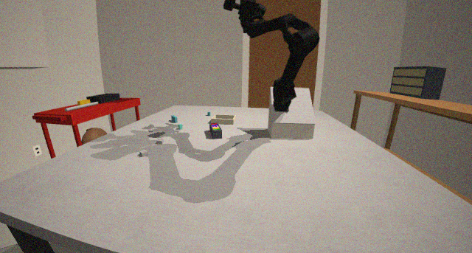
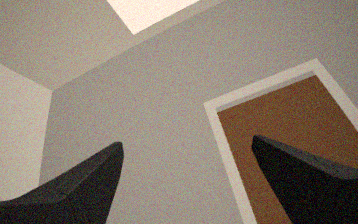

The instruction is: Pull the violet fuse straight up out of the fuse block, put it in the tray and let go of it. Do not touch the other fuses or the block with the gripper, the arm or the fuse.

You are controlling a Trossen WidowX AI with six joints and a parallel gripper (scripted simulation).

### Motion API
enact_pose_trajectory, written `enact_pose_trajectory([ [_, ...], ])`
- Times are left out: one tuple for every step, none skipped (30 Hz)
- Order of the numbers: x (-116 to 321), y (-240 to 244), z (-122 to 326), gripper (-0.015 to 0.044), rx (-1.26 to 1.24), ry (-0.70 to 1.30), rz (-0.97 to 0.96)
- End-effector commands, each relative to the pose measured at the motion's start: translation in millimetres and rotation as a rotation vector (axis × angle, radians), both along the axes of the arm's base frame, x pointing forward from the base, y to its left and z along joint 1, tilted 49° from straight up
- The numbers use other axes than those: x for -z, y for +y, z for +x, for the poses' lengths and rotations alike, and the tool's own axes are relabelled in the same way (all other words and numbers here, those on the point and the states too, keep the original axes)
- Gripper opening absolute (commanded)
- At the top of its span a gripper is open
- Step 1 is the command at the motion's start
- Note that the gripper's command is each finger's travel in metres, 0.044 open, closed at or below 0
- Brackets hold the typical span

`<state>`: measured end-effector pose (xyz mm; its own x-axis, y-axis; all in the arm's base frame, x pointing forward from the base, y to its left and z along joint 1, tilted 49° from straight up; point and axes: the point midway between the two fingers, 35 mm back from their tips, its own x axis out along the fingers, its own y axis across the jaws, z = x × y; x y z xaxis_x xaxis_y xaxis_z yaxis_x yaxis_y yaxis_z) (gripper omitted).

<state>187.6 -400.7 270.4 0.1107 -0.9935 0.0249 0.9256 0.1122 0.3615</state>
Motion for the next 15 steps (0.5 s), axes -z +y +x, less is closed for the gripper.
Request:
enact_pose_trajectory([
  [1,0,1,0.0374,-0.003,0.003,0.002],
  [3,1,4,0.0347,-0.013,0.014,0.009],
  [7,2,9,0.0321,-0.03,0.03,0.02],
  [12,4,16,0.0295,-0.054,0.054,0.035],
  [19,6,25,0.0269,-0.085,0.084,0.054],
  [27,9,36,0.0242,-0.123,0.121,0.076],
  [36,14,47,0.0216,-0.165,0.161,0.1],
  [46,19,59,0.019,-0.208,0.201,0.124],
  [55,24,69,0.0164,-0.252,0.241,0.146],
  [64,30,80,0.0137,-0.296,0.28,0.168],
  [75,36,90,0.0111,-0.346,0.323,0.193],
  [86,44,101,0.0085,-0.403,0.371,0.221],
  [98,52,111,0.006,-0.461,0.417,0.248],
  [109,61,121,0.006,-0.52,0.462,0.275],
  [120,70,130,0.006,-0.579,0.506,0.301],
])
